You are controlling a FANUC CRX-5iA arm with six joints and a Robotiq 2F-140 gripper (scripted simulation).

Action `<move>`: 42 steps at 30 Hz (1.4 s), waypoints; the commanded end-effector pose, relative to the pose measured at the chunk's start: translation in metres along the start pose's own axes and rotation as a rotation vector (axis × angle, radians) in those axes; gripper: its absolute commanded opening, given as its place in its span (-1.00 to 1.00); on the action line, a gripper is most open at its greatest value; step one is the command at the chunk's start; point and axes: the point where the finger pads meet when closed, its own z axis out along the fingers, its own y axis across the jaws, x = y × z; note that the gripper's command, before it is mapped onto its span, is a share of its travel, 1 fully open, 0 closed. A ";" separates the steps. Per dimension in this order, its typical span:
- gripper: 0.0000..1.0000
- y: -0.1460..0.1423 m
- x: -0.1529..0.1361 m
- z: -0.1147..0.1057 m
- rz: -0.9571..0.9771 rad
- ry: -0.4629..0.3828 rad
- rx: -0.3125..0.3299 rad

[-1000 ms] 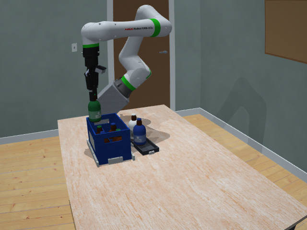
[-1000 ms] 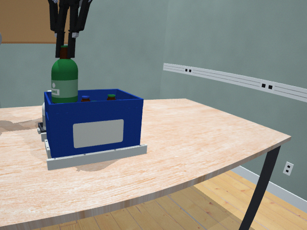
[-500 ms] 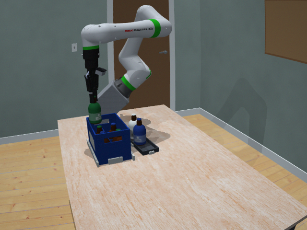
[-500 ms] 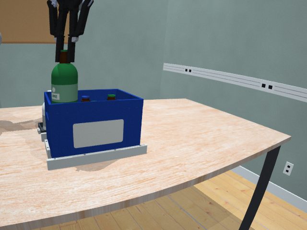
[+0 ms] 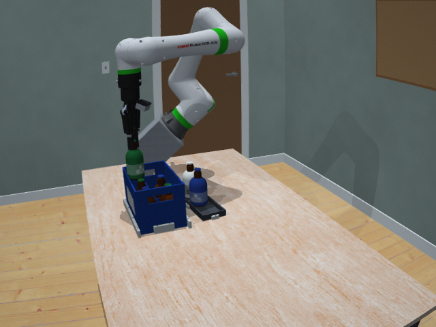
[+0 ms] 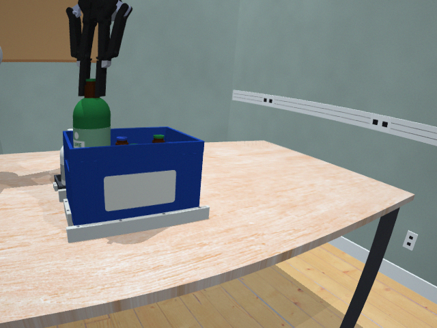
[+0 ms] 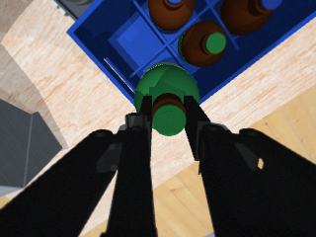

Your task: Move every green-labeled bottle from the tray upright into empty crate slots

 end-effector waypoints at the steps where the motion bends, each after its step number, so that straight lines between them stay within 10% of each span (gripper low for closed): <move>1: -0.80 0.000 0.000 0.002 0.000 -0.001 -0.002; 42: -0.80 0.000 0.000 0.048 0.000 -0.001 -0.002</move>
